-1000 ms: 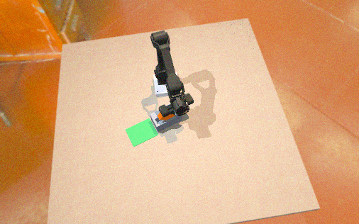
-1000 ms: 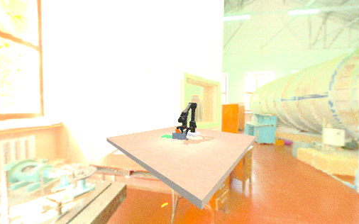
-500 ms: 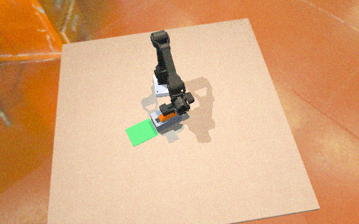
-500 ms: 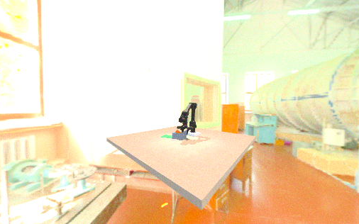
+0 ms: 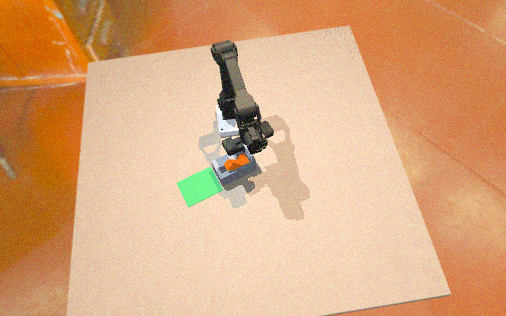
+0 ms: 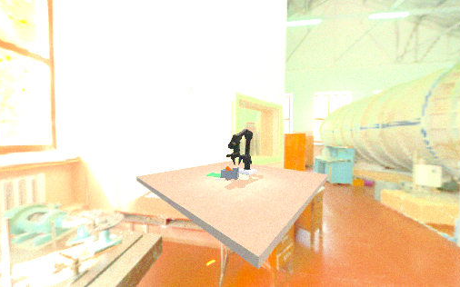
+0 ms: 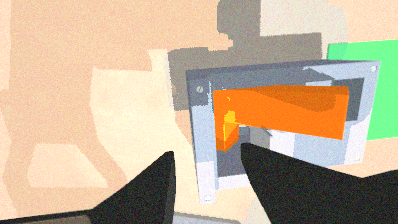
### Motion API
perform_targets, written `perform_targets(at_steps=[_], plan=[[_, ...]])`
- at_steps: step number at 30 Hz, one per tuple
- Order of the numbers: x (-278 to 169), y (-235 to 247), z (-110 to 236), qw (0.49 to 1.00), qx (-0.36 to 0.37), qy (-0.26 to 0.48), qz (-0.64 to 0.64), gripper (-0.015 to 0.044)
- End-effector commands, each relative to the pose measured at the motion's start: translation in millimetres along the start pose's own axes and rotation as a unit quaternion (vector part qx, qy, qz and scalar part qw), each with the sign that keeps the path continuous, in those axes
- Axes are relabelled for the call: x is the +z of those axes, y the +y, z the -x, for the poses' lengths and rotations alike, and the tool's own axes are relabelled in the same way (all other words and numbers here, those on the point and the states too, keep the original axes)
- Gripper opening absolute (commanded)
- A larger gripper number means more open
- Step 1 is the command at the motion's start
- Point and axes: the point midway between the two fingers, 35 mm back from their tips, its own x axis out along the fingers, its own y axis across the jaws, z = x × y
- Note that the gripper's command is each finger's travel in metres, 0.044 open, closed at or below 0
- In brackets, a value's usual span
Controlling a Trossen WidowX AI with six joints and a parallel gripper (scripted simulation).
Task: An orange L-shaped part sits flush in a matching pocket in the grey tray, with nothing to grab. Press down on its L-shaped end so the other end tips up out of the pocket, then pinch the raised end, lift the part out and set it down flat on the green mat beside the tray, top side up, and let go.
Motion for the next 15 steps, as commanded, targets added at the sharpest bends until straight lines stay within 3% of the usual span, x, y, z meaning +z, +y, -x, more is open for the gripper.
perform_targets(at_steps=[1,15], plan=[[-3.4,-3.6,35.0,1.0,-0.002,-0.008,0.001,0.018],[-0.5,-2.9,31.6,1.0,-0.002,-0.015,0.0,0.018]])
